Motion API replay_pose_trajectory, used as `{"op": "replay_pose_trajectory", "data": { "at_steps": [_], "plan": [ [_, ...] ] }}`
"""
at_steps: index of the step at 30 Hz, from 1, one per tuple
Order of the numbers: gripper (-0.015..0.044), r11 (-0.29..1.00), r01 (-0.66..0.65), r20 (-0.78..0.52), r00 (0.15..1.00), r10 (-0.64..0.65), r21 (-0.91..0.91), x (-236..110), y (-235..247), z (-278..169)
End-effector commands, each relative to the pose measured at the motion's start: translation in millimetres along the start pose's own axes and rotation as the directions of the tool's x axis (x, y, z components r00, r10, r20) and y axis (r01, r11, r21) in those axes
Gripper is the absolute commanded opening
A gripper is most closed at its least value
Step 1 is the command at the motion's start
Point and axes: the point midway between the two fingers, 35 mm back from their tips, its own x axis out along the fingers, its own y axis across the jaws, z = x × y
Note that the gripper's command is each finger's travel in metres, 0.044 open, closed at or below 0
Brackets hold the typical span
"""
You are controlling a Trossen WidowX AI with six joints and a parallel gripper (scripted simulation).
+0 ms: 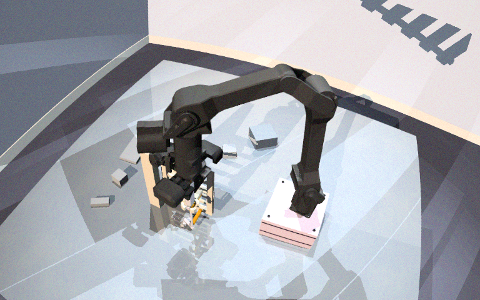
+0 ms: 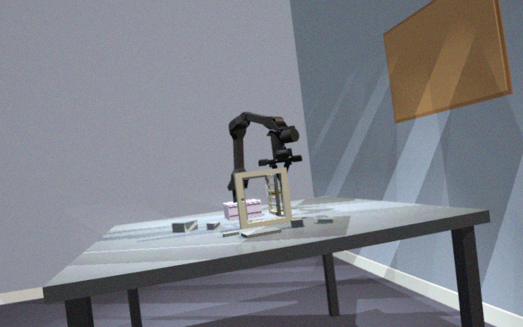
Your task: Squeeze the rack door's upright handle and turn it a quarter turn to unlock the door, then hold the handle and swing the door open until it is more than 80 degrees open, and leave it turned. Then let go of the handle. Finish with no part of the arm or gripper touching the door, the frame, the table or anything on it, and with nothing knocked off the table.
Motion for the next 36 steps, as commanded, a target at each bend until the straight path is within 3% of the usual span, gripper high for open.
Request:
{"op": "replay_pose_trajectory", "data": {
  "at_steps": [1, 9, 20, 36],
  "plan": [
    [0.0011, 1.0, 0.001, -0.001, 1.0, -0.001, 0.021, -0.5, 0.5, 0.2],
    [0.0011, 1.0, 0.001, -0.001, 1.0, -0.001, 0.021, -0.5, 0.5, 0.2],
    [0.0283, 1.0, 0.001, -0.001, 1.0, -0.001, 0.021, -0.5, 0.5, 0.2],
    [0.0283, 1.0, 0.001, -0.001, 1.0, -0.001, 0.021, -18.0, 1.8, 1.5]
  ]
}}
